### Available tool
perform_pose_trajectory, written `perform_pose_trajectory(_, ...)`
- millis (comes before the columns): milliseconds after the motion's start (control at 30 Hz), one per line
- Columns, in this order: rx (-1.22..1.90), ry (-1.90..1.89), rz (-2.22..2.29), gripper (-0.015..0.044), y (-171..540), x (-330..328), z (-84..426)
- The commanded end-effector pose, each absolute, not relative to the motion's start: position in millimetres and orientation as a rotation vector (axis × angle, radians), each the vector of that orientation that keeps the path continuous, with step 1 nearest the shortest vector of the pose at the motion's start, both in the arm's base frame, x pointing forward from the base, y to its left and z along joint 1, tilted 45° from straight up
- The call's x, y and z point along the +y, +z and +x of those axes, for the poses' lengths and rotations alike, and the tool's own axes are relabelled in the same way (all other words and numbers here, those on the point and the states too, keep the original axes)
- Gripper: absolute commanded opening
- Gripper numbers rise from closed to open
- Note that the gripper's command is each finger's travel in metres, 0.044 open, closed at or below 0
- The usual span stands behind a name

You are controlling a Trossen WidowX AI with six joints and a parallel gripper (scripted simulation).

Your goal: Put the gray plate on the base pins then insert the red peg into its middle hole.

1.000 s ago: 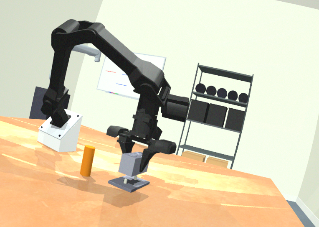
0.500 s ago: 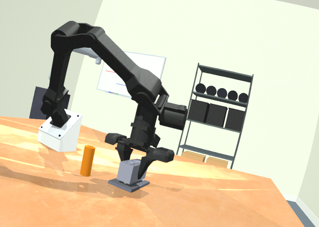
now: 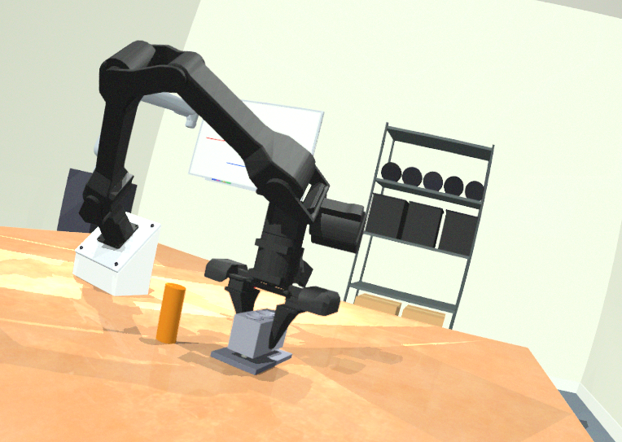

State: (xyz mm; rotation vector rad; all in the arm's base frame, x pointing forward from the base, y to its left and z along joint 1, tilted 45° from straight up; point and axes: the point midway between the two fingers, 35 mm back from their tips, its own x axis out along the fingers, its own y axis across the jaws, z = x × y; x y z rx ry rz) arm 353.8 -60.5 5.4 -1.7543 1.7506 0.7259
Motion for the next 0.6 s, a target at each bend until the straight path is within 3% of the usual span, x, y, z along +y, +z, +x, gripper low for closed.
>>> perform_pose_trajectory(0, 1.751, 0.723, -1.752, 0.0263, 6.1, -60.4, 354.0)
perform_pose_trajectory(233, 1.751, 0.723, -1.752, 0.0440, 6.1, -60.4, 354.0)
perform_pose_trajectory(400, 1.750, 0.723, -1.752, 0.0440, 7.7, -58.4, 354.5)
perform_pose_trajectory(567, 1.747, 0.736, -1.752, 0.0440, 57.0, -5.5, 359.1)
